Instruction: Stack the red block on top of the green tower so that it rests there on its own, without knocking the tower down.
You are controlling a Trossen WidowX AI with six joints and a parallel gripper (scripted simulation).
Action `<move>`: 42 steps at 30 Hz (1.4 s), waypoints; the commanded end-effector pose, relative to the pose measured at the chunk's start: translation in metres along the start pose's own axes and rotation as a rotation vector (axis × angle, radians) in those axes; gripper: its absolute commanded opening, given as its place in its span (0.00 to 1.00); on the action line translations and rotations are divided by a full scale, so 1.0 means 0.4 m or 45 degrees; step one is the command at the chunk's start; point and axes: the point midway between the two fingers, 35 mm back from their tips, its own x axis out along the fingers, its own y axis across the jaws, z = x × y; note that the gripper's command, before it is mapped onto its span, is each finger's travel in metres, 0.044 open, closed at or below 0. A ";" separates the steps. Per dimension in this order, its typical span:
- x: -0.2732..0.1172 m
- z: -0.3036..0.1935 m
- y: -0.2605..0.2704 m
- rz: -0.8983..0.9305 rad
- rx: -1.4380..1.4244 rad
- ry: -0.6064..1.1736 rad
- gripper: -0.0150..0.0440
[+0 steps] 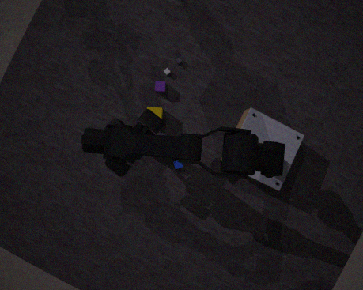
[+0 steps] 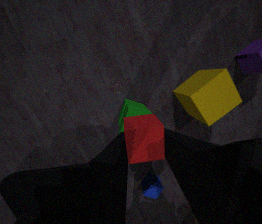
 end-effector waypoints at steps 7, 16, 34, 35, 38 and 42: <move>0.002 0.002 0.002 0.008 -0.004 -0.004 0.25; 0.004 0.002 0.002 0.008 -0.004 -0.004 0.25; 0.002 0.001 0.000 0.002 0.000 -0.004 0.70; 0.002 0.001 0.000 0.002 0.000 -0.004 0.74; 0.002 0.001 0.000 0.002 0.000 -0.004 0.88; 0.002 0.001 0.000 0.002 0.000 -0.004 1.00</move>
